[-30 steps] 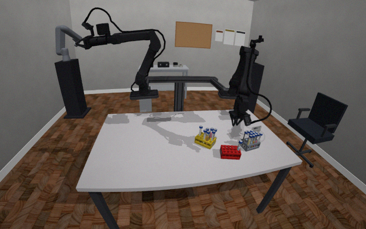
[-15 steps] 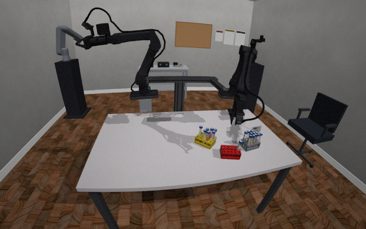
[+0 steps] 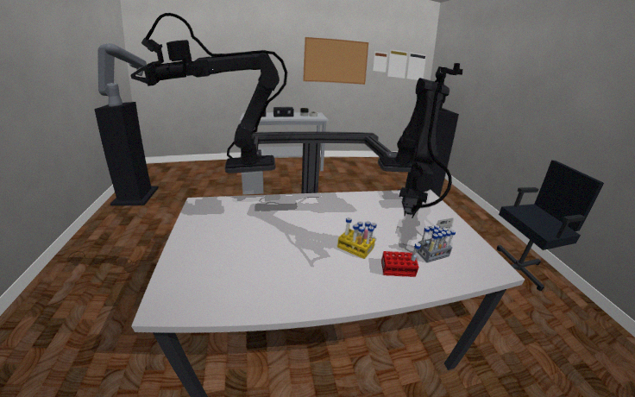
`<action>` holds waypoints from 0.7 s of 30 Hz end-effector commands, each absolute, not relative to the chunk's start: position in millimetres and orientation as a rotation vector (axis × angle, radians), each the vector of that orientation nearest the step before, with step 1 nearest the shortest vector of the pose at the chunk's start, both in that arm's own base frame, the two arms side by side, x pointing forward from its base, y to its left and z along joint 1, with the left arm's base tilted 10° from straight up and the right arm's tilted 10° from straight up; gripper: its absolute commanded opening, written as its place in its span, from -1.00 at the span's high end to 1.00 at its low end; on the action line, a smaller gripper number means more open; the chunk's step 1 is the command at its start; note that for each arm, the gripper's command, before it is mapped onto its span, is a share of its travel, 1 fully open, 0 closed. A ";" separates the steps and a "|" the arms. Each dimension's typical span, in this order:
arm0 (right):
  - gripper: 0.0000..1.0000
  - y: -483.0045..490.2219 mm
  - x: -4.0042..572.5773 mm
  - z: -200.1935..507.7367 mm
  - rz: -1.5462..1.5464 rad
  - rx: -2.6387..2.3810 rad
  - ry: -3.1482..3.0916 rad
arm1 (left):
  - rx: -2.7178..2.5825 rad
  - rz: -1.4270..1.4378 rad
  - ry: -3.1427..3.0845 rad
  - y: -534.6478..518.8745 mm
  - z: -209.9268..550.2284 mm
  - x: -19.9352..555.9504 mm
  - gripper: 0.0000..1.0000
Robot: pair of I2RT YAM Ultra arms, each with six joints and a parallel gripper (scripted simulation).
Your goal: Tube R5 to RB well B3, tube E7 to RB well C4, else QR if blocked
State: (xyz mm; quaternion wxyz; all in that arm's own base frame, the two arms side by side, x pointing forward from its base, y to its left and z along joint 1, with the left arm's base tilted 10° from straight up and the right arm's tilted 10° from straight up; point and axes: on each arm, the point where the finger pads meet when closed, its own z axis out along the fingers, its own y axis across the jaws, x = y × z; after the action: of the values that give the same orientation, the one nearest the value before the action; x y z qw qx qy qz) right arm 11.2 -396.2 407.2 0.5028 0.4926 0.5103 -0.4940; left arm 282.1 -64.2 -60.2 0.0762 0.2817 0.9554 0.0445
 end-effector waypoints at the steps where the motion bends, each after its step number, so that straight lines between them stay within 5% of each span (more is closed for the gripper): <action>1: 1.00 -384.6 2.7 432.0 -1.226 1.174 1.179 | 0.901 0.131 2.831 -43.8 -55.5 284.8 0.40; 21: 1.00 -384.6 2.7 432.0 -1.226 1.174 1.179 | 0.905 0.129 2.842 49.8 -50.2 305.2 0.40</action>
State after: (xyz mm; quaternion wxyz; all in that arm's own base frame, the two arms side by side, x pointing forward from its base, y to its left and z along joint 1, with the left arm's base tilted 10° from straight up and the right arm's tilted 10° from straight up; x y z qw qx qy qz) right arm 11.2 -396.2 407.2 0.5028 0.4926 0.5103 -0.4940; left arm 296.8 42.3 -53.3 0.0741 0.2779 0.9564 0.0517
